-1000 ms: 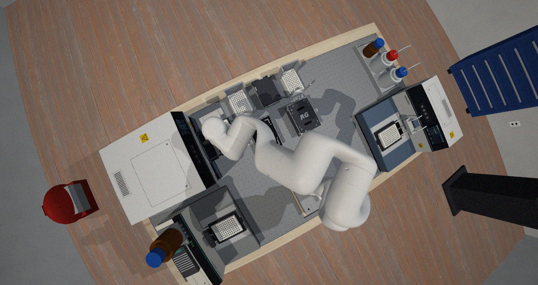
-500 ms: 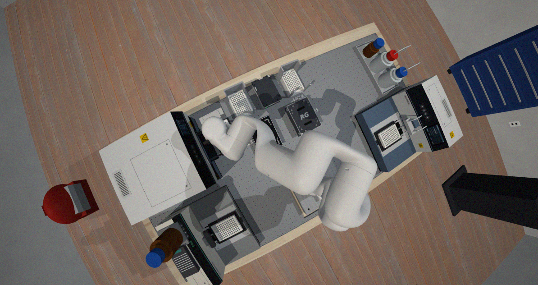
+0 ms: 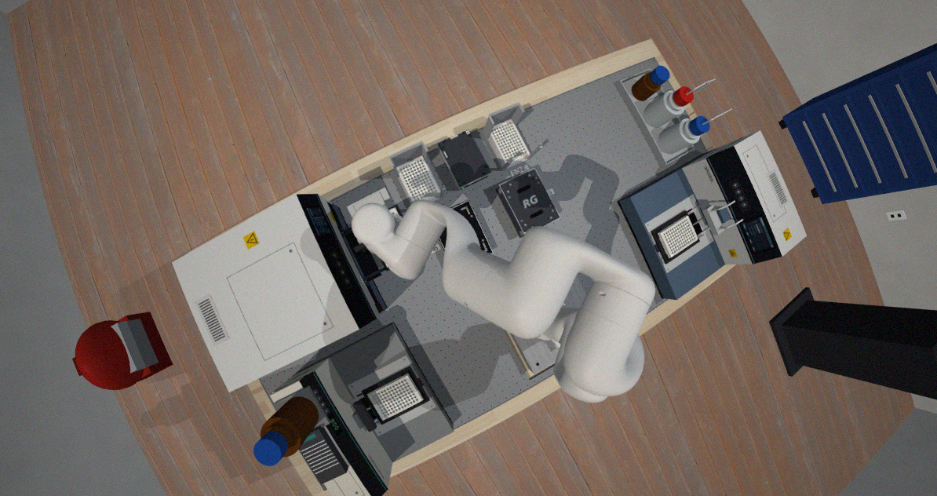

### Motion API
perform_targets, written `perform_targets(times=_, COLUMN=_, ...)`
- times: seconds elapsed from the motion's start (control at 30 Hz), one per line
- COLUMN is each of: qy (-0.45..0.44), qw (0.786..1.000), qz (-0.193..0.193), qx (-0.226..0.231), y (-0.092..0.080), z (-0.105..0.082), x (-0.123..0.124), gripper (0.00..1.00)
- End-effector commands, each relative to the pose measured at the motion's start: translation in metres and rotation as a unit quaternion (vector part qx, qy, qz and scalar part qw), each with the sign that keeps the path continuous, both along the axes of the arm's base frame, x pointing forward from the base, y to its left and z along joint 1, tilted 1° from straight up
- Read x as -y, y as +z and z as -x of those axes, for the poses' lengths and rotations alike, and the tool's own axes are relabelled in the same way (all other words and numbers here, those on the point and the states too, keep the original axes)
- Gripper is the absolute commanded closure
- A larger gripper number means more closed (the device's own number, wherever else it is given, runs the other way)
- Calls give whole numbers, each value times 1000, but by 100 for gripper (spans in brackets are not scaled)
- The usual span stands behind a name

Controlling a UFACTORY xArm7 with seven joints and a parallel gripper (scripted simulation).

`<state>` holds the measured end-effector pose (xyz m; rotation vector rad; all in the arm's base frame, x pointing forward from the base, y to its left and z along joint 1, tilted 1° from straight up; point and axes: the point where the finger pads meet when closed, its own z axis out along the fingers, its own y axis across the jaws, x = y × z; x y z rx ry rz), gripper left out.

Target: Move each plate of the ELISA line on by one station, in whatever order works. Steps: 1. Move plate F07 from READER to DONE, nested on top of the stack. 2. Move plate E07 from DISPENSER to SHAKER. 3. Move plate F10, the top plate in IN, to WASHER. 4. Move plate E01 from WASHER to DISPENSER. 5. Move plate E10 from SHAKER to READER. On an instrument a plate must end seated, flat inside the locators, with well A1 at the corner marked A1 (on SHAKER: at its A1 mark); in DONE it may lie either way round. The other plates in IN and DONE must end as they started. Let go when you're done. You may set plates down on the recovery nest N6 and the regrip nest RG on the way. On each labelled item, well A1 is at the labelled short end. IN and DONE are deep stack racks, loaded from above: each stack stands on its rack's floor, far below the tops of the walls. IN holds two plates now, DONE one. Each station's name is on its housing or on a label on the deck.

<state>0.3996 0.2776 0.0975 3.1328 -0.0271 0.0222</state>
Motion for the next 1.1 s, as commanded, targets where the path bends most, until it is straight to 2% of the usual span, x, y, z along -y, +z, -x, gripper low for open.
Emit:
perform_targets(times=0.0, qy=0, qw=1000, qz=-2, qx=3, y=1, z=-2, x=-1, gripper=100)
perform_targets(times=0.97, qy=0, qw=1000, qz=-2, qx=3, y=-4, z=-2, x=-1, gripper=100)
perform_targets(times=1.0, qy=0, qw=1000, qz=-2, qx=3, y=-4, z=-2, x=-1, gripper=0)
perform_targets(times=1.07, qy=0, qw=1000, qz=-2, qx=3, y=-4, z=-2, x=-1, gripper=0)
